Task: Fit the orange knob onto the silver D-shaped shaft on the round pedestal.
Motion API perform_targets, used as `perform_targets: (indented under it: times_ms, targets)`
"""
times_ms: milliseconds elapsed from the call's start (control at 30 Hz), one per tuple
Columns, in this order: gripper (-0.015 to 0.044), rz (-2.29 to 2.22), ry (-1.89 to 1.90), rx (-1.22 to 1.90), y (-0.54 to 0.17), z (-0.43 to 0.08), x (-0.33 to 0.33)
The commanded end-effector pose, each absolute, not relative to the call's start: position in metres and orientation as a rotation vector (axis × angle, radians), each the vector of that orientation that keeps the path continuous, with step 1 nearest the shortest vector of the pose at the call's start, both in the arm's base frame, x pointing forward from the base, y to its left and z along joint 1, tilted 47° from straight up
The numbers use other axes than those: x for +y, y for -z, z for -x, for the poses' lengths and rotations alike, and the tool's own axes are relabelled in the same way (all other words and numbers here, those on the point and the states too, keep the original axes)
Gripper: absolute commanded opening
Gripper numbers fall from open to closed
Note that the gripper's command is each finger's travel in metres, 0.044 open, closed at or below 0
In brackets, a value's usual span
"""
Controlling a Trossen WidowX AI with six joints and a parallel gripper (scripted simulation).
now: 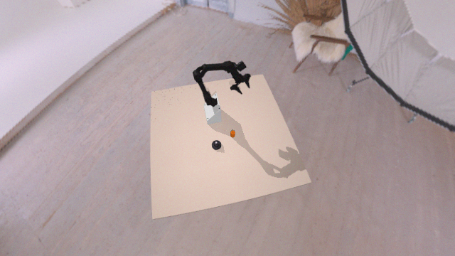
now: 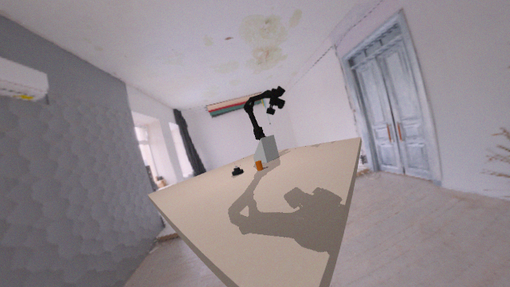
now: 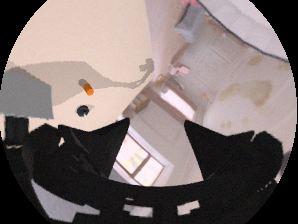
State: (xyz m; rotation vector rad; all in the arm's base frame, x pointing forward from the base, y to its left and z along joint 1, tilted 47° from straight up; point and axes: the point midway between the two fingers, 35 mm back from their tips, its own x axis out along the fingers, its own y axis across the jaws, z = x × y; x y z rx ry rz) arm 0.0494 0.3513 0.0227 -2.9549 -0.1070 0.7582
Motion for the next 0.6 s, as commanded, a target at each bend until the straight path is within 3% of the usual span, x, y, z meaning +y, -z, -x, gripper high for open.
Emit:
perform_targets:
  times_ms: [0,367,567]
  targets:
    - [0.0426,2.955,-0.758,-0.107,-0.023,-0.049,0.351]
    - [0.044,2.001,-0.453,0.738,0.01,-0.17,0.288]
    - [0.044,1.448,-0.133,1.004,0.03,-0.215,0.239]
